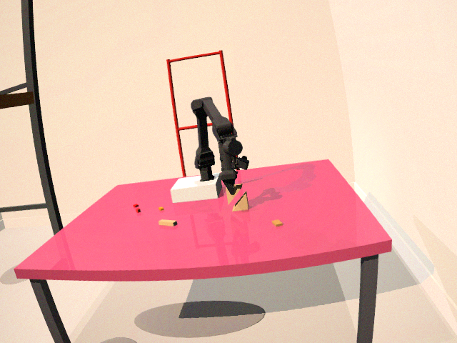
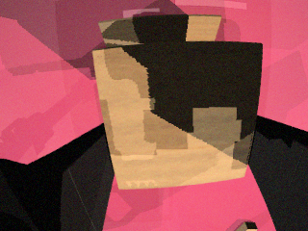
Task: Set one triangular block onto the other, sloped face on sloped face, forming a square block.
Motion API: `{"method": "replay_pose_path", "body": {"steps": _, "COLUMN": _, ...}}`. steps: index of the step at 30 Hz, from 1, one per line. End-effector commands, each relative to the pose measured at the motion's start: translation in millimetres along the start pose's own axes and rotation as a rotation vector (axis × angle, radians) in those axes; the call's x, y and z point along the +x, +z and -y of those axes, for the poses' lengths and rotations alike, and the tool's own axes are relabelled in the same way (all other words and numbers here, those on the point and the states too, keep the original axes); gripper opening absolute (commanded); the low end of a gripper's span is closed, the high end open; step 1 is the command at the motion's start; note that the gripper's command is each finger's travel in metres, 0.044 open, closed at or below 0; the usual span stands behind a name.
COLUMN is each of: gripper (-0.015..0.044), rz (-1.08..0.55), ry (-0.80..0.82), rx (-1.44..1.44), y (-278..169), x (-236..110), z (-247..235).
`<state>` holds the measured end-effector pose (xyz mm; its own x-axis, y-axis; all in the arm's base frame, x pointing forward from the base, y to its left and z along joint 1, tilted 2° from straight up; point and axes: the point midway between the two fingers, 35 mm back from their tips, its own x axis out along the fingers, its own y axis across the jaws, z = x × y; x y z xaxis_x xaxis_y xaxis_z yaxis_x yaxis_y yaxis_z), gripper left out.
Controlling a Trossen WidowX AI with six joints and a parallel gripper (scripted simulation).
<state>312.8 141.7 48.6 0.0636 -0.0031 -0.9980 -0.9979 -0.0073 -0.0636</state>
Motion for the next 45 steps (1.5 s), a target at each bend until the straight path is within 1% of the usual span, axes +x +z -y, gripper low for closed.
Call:
{"method": "replay_pose_path", "body": {"steps": 1, "gripper": 0.0, "rz": -0.006, "ry": 0.008, "rx": 0.005, "y": 1.1, "x": 9.4, "z": -3.7}}
{"method": "replay_pose_path", "body": {"steps": 29, "gripper": 0.0, "rz": -0.014, "ry": 0.014, "rx": 0.006, "y": -0.3, "x": 9.0, "z": -5.2}}
{"method": "replay_pose_path", "body": {"steps": 45, "gripper": 0.0, "rz": -0.014, "ry": 0.014, "rx": 0.006, "y": 3.2, "x": 17.6, "z": -5.2}}
